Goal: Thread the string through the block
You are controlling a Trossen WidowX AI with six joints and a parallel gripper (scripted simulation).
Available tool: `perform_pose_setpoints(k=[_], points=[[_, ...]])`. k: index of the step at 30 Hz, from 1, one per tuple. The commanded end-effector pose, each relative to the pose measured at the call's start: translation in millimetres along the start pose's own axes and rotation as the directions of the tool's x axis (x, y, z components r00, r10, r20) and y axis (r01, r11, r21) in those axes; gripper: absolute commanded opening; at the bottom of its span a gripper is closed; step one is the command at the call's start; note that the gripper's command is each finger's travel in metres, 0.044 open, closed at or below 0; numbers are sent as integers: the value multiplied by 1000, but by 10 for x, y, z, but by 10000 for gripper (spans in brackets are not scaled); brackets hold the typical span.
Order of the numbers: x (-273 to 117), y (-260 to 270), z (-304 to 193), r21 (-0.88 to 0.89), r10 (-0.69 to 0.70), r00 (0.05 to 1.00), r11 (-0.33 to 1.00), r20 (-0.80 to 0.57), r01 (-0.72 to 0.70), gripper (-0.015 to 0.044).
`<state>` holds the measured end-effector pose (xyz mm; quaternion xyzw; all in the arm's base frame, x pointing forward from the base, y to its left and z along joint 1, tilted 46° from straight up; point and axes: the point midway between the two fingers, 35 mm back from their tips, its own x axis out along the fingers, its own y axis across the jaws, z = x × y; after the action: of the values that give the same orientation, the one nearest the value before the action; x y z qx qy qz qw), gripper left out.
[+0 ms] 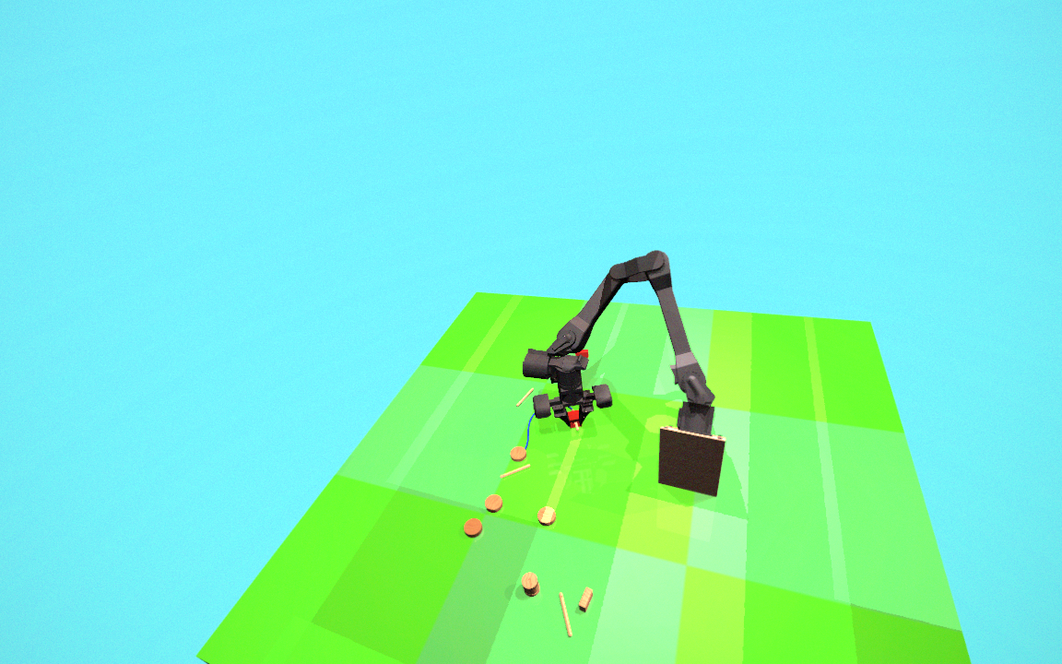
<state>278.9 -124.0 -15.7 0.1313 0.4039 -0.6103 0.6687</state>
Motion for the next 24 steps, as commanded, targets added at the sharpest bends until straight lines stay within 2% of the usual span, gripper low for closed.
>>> perform_pose_setpoints(k=[1, 11, 16, 24], points=[[73, -20, -9, -7, -5, 1000, 1000, 3, 5, 122], [161, -36, -8, -6, -7, 1000, 1000, 5, 7, 122], [147, -28, -4, -2, -5, 1000, 1000, 2, 5, 0], [149, -28, -6, -2, -5, 1000, 1000, 7, 5, 0]])
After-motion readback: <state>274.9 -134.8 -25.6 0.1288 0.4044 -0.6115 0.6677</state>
